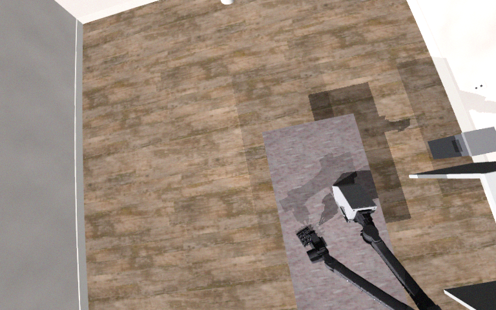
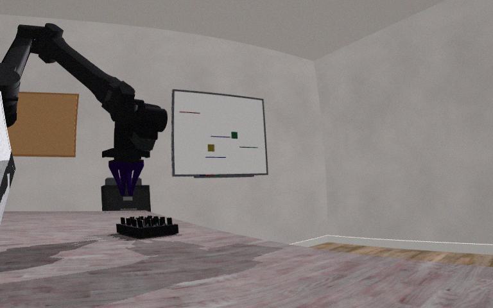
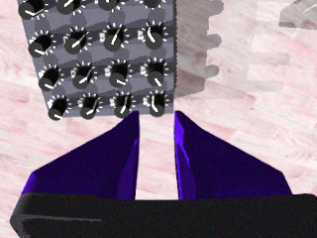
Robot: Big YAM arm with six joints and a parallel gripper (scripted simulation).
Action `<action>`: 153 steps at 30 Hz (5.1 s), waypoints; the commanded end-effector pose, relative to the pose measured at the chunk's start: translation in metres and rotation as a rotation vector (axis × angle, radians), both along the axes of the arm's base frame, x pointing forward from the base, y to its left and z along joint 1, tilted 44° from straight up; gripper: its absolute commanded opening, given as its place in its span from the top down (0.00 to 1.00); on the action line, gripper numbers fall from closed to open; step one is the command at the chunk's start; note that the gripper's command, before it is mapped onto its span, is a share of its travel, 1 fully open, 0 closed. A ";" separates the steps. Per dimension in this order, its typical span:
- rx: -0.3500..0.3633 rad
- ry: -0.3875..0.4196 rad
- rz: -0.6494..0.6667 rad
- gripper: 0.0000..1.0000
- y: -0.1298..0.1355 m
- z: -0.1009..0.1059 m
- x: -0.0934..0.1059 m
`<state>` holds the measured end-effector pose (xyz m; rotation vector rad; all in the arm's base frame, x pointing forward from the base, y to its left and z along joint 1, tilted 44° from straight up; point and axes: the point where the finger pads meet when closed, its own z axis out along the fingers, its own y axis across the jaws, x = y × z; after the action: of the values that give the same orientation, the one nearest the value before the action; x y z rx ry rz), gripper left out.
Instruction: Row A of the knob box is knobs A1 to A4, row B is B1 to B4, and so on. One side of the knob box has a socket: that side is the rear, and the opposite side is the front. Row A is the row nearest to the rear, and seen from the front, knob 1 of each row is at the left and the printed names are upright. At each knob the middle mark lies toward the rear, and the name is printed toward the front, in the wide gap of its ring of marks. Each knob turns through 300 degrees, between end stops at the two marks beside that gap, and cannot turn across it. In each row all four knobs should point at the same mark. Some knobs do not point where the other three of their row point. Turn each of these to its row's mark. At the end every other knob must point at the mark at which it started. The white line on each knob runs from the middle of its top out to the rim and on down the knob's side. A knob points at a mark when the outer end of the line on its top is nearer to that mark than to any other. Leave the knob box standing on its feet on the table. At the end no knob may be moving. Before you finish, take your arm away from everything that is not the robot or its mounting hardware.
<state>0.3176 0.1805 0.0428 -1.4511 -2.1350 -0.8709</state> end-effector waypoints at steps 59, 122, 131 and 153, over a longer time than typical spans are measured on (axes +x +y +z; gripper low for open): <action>-0.004 0.002 -0.003 0.81 0.034 -0.032 0.000; -0.002 -0.007 -0.001 0.81 0.035 -0.031 0.002; -0.002 -0.007 -0.001 0.81 0.035 -0.031 0.002; 0.001 -0.017 -0.005 0.81 0.036 -0.024 0.001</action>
<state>0.3166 0.2146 0.0143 -1.4555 -2.1339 -0.8735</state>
